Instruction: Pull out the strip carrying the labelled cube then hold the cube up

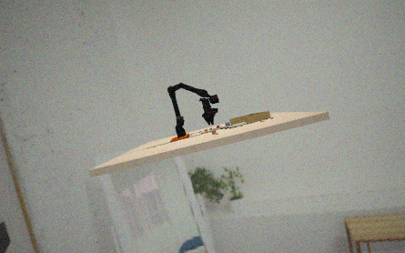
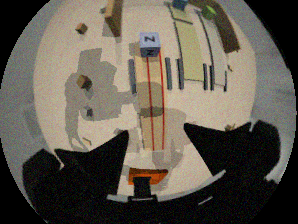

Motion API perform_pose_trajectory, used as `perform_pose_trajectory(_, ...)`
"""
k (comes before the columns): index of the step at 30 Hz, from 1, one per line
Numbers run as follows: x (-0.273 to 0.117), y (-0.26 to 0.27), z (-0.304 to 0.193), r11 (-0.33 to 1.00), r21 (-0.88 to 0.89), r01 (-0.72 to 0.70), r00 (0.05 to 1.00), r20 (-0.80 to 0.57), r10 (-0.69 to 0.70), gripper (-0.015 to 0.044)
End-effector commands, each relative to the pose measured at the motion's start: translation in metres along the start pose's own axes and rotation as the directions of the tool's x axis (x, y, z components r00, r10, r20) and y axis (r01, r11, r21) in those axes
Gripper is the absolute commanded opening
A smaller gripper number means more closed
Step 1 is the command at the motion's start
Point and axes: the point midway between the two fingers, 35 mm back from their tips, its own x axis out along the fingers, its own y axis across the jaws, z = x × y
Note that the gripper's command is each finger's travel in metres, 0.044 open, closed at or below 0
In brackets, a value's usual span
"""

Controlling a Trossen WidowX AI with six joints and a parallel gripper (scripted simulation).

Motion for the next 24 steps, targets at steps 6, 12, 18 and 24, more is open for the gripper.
perform_pose_trajectory(6, -0.004, 0.0, 0.031, 1.0, 0.004, 0.0, 1.0, 0.003, 0.0, 0.044)
perform_pose_trajectory(12, -0.007, 0.0, 0.05, 1.0, 0.004, 0.0, 1.0, 0.004, 0.0, 0.044)
perform_pose_trajectory(18, -0.01, -0.001, 0.069, 1.0, 0.004, 0.0, 1.0, 0.006, 0.0, 0.044)
perform_pose_trajectory(24, -0.013, -0.001, 0.087, 1.0, 0.004, 0.0, 1.0, 0.007, 0.0, 0.044)
